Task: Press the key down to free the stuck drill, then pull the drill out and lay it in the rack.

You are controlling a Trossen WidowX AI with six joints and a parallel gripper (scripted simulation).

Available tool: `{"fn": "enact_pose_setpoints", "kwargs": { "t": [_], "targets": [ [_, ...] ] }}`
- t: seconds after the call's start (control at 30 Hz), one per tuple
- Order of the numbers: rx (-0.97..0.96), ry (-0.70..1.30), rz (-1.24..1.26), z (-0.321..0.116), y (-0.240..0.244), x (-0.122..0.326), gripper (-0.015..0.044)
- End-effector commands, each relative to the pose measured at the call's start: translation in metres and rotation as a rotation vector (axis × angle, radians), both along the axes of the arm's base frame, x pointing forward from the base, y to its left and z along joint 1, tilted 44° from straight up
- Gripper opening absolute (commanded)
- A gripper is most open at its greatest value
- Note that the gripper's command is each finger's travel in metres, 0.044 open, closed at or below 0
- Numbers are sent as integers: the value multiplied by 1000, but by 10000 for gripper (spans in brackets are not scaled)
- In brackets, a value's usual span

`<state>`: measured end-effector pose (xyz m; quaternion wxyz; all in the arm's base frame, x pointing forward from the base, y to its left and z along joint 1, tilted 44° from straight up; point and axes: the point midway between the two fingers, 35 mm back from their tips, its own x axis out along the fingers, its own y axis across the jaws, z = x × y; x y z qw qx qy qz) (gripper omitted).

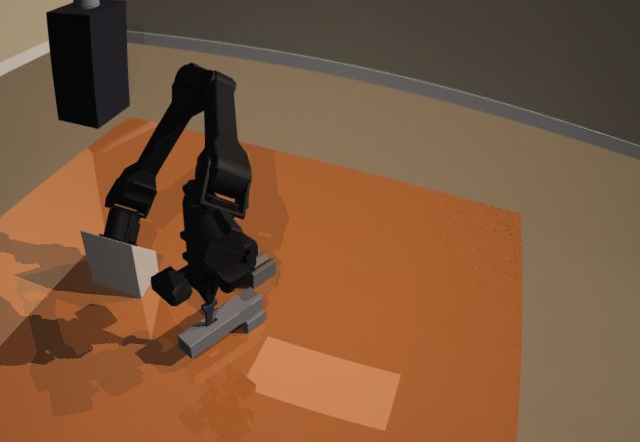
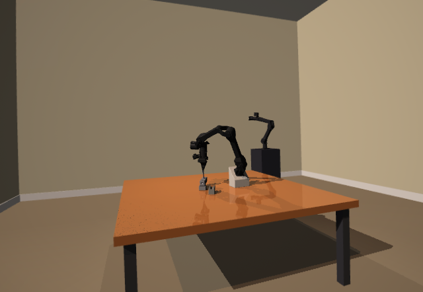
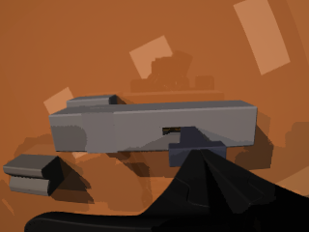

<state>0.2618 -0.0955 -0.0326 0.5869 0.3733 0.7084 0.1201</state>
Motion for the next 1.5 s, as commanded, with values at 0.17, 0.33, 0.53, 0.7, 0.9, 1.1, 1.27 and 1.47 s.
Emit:
{"fn": "enact_pose_setpoints", "kwargs": {
  "t": [0.17,0.33,0.53,0.7,0.9,1.1,1.27,1.47],
  "targets": [
    [20,21,11,-6,13,-6,0],
    [20,21,11,-8,15,-6,0],
    [20,21,11,-9,17,-6,0],
    [20,21,11,-10,19,-6,0],
    [21,21,11,-12,21,-6,0],
    [21,21,11,-15,24,-6,0],
    [21,21,11,-17,27,-6,0],
    [20,20,11,-15,24,-4,53]
  ]
}}
